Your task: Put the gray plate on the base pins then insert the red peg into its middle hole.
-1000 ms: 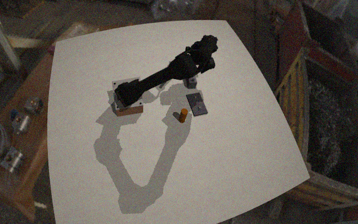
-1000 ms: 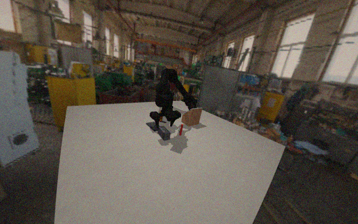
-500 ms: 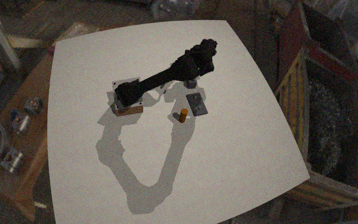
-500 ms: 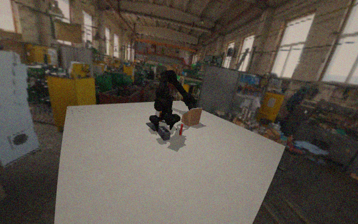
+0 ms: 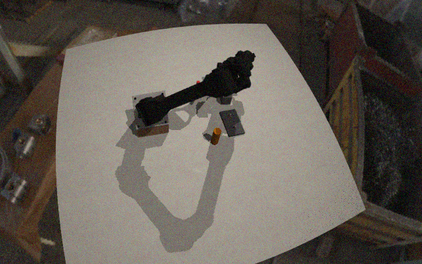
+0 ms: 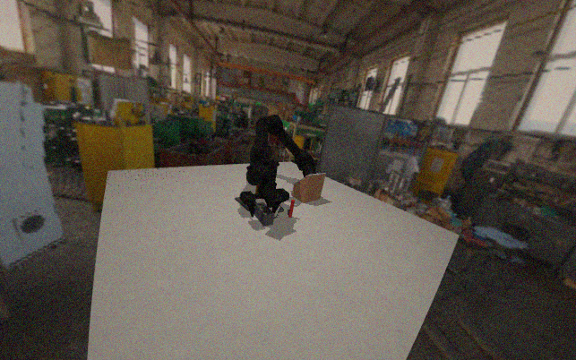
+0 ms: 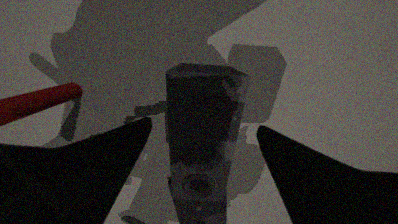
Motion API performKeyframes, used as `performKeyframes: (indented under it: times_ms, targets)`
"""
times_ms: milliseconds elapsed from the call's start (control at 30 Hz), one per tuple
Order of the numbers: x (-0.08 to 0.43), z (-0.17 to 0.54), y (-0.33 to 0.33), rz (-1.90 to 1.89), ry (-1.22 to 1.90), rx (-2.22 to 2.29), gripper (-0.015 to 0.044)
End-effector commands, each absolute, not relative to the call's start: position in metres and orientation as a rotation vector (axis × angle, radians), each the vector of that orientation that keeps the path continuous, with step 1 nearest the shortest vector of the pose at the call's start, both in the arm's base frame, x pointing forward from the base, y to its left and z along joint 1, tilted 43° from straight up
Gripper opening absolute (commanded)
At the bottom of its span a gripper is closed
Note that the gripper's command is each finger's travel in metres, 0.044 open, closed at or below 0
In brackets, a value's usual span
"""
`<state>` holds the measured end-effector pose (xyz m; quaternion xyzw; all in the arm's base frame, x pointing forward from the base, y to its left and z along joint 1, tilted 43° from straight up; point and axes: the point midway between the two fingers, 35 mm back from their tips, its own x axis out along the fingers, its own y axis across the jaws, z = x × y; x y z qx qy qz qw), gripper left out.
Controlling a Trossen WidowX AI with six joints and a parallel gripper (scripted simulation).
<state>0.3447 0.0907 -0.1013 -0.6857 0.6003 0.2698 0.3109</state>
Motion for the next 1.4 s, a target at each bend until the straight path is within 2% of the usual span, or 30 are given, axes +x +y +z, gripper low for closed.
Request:
performKeyframes:
  times_ms: [0,167,600,1100,1367]
  targets:
    - [0.3439,-0.1061,0.0853,0.717,1.587,-1.820,0.0440]
    - [0.3442,-0.1099,0.0815,0.717,1.588,-1.821,0.0440]
    - [0.3442,-0.1099,0.0815,0.717,1.588,-1.821,0.0099]
    - [0.3442,-0.1099,0.0815,0.717,1.588,-1.821,0.0000]
    - [0.3464,-0.1044,0.0910,0.704,1.552,-1.834,0.0000]
